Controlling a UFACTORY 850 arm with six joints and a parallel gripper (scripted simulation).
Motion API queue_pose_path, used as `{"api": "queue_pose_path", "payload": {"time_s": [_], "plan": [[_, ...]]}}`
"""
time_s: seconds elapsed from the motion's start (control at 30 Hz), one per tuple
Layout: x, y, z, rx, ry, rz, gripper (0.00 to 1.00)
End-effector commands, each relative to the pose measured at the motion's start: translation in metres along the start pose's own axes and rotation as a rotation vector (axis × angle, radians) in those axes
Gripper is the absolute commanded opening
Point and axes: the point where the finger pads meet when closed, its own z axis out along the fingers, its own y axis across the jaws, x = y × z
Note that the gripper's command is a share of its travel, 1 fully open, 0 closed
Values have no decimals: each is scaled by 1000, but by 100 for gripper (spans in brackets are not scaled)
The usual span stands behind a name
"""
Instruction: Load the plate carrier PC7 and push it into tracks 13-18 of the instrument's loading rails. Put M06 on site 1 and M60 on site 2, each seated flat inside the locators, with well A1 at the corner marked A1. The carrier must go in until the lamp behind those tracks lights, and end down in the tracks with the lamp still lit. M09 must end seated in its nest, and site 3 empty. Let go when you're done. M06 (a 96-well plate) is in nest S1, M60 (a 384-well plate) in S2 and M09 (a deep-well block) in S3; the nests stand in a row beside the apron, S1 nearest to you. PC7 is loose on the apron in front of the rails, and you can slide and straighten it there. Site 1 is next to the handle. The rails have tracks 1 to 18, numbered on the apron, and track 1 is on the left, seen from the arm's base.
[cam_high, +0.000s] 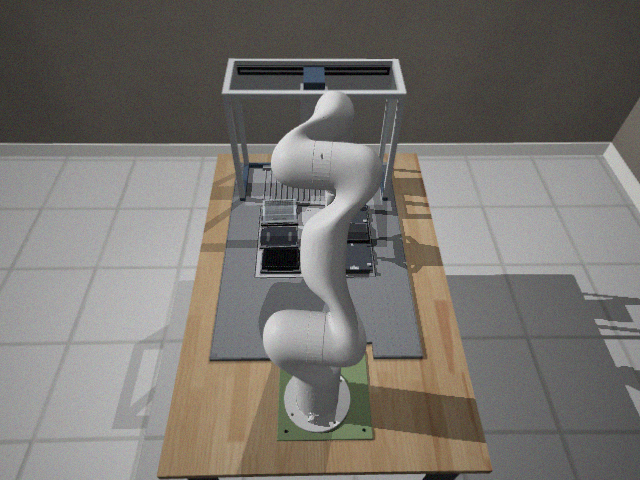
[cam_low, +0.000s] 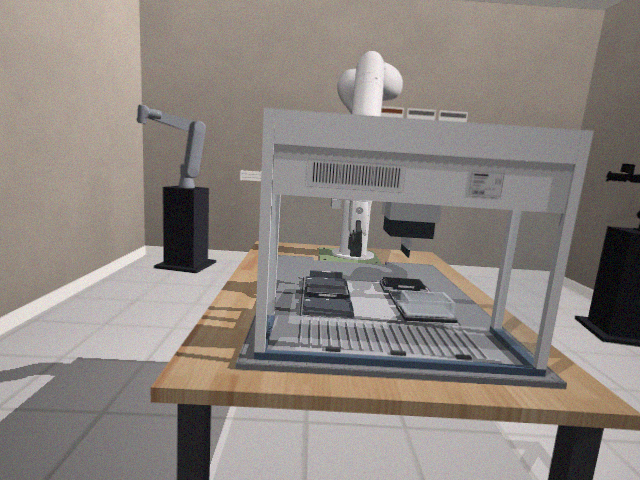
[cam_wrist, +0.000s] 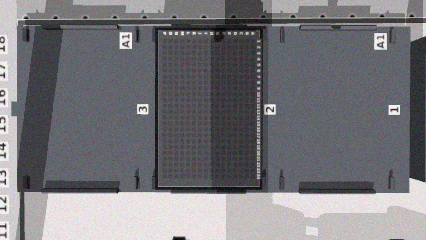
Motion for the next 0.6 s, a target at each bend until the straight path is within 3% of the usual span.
{"api": "queue_pose_path", "payload": {"time_s": [0.0,0.57], "plan": [[-16,7,-1,3,1,0,100],[-84,40,-1,3,1,0,100]]}}
